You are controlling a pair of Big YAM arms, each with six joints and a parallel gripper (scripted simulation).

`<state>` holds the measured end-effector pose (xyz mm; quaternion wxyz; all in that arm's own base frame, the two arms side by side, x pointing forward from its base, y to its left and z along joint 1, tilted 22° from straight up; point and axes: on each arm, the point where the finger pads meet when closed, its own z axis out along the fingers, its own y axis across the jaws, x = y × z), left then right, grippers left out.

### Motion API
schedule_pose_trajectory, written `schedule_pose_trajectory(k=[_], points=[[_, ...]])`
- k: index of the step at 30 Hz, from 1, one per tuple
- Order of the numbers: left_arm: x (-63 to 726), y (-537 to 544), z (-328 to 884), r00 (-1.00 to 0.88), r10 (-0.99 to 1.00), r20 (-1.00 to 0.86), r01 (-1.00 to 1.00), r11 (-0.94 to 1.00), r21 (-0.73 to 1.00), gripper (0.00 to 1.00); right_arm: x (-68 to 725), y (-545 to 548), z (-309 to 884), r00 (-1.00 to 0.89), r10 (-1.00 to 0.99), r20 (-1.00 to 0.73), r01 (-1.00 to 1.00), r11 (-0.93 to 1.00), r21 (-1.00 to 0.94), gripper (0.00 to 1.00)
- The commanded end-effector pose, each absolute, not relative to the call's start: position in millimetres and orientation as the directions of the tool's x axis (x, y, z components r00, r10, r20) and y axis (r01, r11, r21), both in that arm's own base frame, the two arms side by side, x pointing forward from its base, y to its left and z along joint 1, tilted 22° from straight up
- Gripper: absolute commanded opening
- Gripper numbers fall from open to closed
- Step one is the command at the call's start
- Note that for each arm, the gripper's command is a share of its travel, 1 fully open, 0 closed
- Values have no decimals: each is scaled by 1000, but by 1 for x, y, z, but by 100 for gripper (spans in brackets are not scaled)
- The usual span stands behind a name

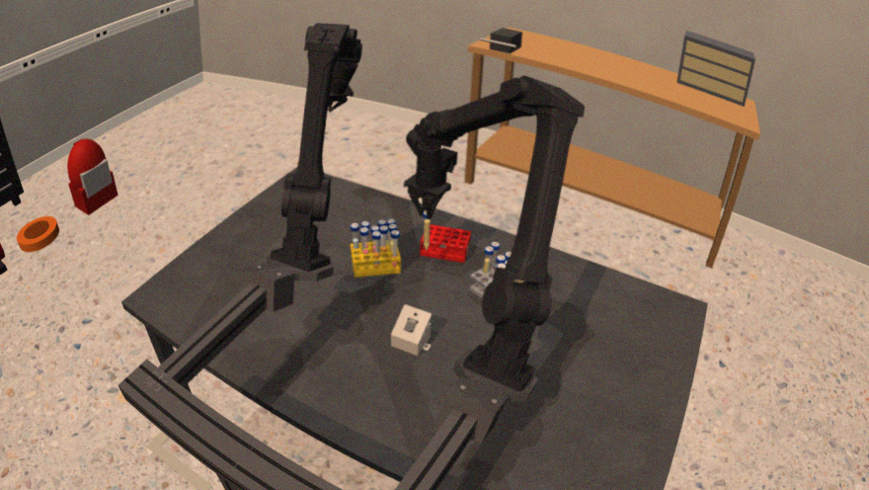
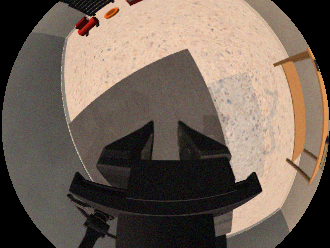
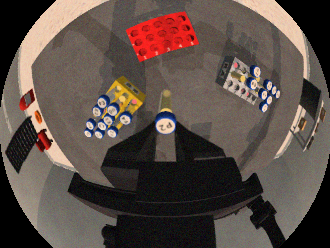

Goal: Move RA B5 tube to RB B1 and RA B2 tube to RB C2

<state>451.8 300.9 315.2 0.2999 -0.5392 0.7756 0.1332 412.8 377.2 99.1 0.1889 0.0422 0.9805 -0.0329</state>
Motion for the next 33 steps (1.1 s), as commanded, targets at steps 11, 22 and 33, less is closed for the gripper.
schedule_pose_trajectory(k=[11, 22, 33], points=[[456, 304, 335, -216, -745, -631, -912, 385, -141, 30, 392, 422, 101, -918, 89, -387, 105, 994, -20, 0], [456, 304, 335, -216, -745, -631, -912, 385, -141, 30, 369, 445, 90, -918, 89, -386, 105, 994, -19, 0], [456, 304, 335, -216, -745, -631, -912, 385, -141, 30, 345, 469, 80, -919, 89, -385, 104, 994, -18, 0]])
